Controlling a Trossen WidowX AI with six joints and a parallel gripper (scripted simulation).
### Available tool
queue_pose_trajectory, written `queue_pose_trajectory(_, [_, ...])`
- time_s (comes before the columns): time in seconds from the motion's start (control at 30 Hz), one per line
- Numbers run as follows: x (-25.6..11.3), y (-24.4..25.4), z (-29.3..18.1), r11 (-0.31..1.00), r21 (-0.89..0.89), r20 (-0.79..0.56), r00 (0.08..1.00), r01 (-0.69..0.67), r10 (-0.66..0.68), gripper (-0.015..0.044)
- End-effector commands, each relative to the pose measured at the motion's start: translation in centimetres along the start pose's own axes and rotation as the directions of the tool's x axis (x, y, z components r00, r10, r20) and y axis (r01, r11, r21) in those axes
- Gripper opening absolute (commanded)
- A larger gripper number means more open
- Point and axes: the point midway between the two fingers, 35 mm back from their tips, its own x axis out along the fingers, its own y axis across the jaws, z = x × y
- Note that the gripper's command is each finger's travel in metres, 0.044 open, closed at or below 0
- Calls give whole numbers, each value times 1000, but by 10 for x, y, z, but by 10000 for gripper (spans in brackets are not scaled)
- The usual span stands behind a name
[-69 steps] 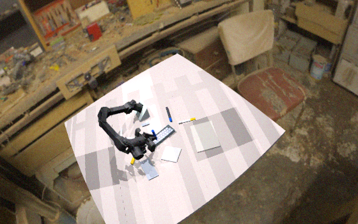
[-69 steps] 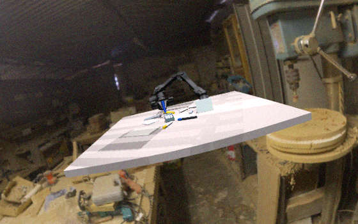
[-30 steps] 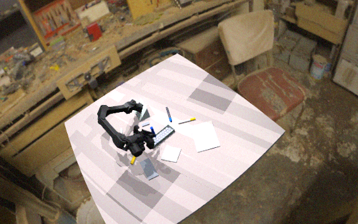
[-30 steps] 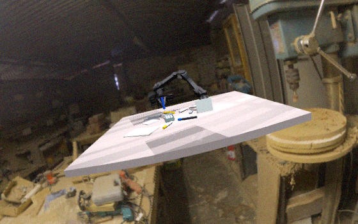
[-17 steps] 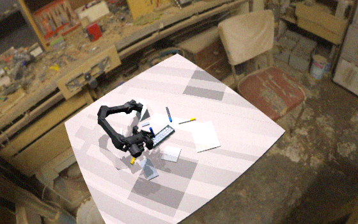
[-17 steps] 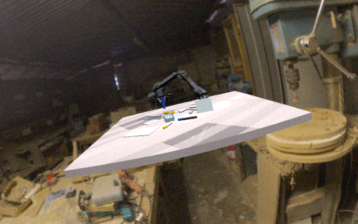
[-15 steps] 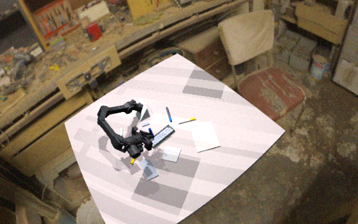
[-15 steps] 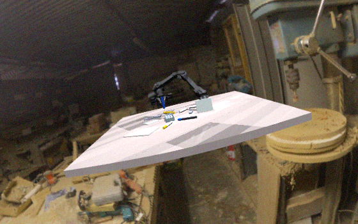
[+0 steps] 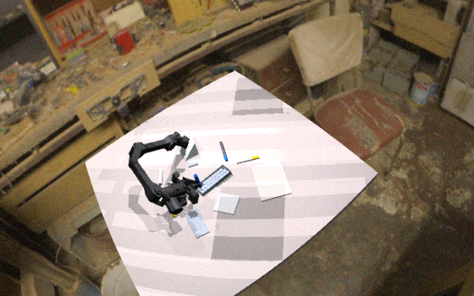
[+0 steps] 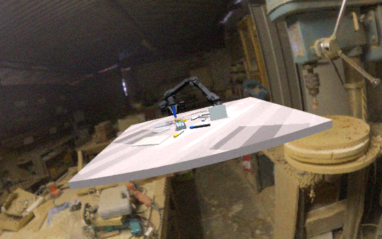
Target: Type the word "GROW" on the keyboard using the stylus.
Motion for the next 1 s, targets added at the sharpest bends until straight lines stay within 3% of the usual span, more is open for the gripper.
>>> queue_pose_trajectory(0.0, [4,0,3,1000,-5,3,1000,4,-4,53])
queue_pose_trajectory(0.07, [4,0,3,1000,-5,3,1000,4,-4,81])
queue_pose_trajectory(0.97, [9,0,12,1000,-5,4,1000,4,-4,81])
